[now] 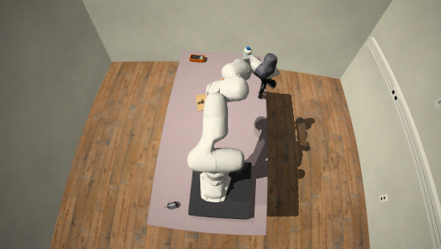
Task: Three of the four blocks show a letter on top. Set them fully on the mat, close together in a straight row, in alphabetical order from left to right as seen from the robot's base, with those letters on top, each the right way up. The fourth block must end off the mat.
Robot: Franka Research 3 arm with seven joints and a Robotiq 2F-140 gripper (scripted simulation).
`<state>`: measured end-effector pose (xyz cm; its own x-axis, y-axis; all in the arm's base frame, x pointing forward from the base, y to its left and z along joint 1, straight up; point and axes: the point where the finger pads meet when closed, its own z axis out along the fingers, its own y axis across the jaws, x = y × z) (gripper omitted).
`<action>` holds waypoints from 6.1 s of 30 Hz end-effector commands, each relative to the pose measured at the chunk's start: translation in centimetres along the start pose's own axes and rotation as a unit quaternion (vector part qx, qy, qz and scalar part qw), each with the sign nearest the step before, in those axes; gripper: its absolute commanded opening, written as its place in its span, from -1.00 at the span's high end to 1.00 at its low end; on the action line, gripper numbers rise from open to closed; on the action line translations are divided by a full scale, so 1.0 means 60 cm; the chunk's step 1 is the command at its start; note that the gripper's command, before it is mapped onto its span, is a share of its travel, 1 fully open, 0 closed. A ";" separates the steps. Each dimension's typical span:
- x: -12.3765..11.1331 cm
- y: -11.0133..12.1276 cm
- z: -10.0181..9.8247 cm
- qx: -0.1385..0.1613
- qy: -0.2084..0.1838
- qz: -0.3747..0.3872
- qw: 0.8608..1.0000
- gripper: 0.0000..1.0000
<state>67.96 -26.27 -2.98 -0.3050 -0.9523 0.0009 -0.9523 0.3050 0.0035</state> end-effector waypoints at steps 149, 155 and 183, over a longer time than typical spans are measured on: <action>-0.585 0.387 -0.015 0.002 0.000 -0.274 0.962 0.51; -0.585 0.387 -0.015 0.002 0.000 -0.274 0.962 0.51; -0.585 0.387 -0.015 0.002 0.000 -0.274 0.962 0.51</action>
<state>56.33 14.17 -2.21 0.2382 -0.9712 0.0018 -0.9712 -0.2382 0.0048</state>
